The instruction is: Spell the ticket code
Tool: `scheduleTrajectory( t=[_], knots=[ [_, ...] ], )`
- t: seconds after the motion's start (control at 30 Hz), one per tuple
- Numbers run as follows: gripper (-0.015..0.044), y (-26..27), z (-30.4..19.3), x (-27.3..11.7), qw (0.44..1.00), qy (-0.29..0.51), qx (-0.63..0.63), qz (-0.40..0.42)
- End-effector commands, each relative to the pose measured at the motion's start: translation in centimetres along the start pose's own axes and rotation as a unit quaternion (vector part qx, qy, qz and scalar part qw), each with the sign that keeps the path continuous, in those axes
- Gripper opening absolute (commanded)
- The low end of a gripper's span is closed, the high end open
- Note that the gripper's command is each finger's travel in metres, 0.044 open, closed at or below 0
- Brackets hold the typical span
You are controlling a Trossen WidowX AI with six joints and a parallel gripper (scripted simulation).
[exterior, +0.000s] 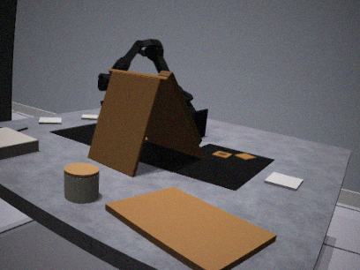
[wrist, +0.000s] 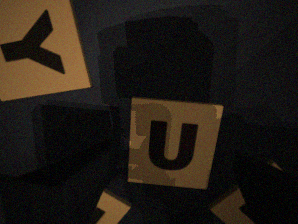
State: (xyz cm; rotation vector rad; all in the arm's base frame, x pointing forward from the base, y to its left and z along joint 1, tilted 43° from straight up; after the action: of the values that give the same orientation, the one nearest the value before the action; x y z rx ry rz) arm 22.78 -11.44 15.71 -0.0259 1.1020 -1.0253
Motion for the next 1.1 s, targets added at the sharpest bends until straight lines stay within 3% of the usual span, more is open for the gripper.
scheduleTrajectory(
  t=[0.0,0.83,1.07],
  knots=[
    [0.0340,0.00,-0.23,0.72,1.000,0.004,-0.003,0.000],
    [0.0340,-0.02,-0.25,1.61,1.000,0.004,-0.003,0.000],
    [0.0293,-0.02,-0.24,1.61,1.000,0.004,-0.003,0.000]
  ],
)
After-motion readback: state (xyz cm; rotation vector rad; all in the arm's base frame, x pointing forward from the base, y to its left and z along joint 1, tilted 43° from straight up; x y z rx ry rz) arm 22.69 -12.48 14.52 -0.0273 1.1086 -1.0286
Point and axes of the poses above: the point midway between the two fingers, 35 mm back from their tips, its own x axis out along the fingers, its own y axis across the jaws, z = x × y, the point moved 5 cm from there along -x, back along the fingers, and after that the axes turned 12 degrees about x, right-handed, at the moved point
